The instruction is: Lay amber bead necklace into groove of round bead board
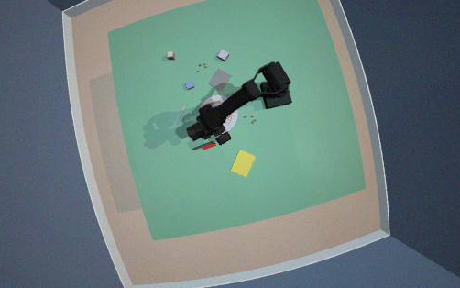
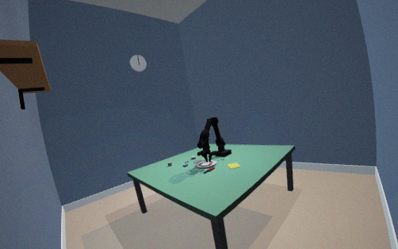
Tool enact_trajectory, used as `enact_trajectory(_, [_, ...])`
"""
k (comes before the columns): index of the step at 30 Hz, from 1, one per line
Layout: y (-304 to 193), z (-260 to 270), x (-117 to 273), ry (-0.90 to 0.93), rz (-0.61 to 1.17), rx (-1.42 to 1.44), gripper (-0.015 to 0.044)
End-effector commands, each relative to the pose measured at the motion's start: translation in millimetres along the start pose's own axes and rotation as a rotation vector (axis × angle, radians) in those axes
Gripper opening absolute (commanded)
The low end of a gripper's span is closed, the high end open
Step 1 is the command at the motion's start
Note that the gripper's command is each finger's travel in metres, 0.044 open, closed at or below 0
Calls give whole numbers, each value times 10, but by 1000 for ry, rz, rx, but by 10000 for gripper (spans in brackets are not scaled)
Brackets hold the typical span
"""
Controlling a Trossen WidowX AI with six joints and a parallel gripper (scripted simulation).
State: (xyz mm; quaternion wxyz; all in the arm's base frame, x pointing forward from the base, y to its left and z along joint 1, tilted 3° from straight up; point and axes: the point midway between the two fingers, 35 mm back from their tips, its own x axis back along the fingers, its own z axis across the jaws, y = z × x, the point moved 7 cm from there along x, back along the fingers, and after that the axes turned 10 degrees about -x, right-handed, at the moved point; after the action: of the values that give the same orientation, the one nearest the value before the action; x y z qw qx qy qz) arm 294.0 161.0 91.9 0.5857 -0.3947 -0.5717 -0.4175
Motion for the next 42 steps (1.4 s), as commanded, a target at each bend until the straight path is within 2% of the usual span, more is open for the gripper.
enact_trajectory(1, [-22,-2,-85,0,14,-4,120])
enact_trajectory(19, [-43,-1,-265,2,23,-8,120])
enact_trajectory(24, [-30,-4,-246,-2,17,-2,0])
enact_trajectory(42, [-30,-4,-246,-2,17,-2,0])
